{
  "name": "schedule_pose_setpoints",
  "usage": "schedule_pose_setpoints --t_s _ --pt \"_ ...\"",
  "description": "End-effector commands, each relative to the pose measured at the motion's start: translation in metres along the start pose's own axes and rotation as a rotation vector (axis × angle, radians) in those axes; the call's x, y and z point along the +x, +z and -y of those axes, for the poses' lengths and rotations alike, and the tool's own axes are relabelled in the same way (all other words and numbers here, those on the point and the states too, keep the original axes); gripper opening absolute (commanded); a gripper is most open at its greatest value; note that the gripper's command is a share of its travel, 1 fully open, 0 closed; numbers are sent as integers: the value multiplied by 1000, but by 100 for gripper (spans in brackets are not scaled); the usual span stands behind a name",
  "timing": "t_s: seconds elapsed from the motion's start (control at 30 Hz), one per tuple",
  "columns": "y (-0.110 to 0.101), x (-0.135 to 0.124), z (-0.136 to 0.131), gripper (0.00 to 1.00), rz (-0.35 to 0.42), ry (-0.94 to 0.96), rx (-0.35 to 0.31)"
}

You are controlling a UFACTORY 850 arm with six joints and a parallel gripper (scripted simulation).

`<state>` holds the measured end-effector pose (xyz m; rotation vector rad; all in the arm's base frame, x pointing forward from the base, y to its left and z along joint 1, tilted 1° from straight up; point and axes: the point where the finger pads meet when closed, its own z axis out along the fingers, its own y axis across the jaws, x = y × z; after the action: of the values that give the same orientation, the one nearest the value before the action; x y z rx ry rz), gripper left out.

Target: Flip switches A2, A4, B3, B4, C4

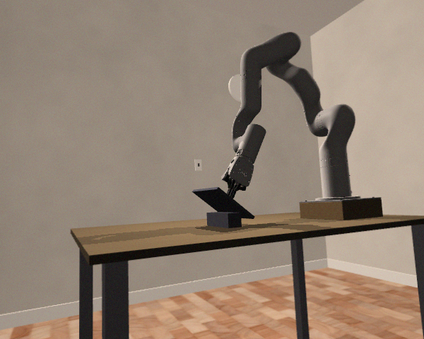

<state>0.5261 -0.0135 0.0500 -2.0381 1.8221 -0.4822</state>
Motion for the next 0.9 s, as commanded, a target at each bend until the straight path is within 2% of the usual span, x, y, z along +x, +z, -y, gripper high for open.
schedule_pose_setpoints --t_s 0.0,0.87 --pt "-1 0 1 0 0 0 1" --pt "-10 0 1 0 0 0 1"
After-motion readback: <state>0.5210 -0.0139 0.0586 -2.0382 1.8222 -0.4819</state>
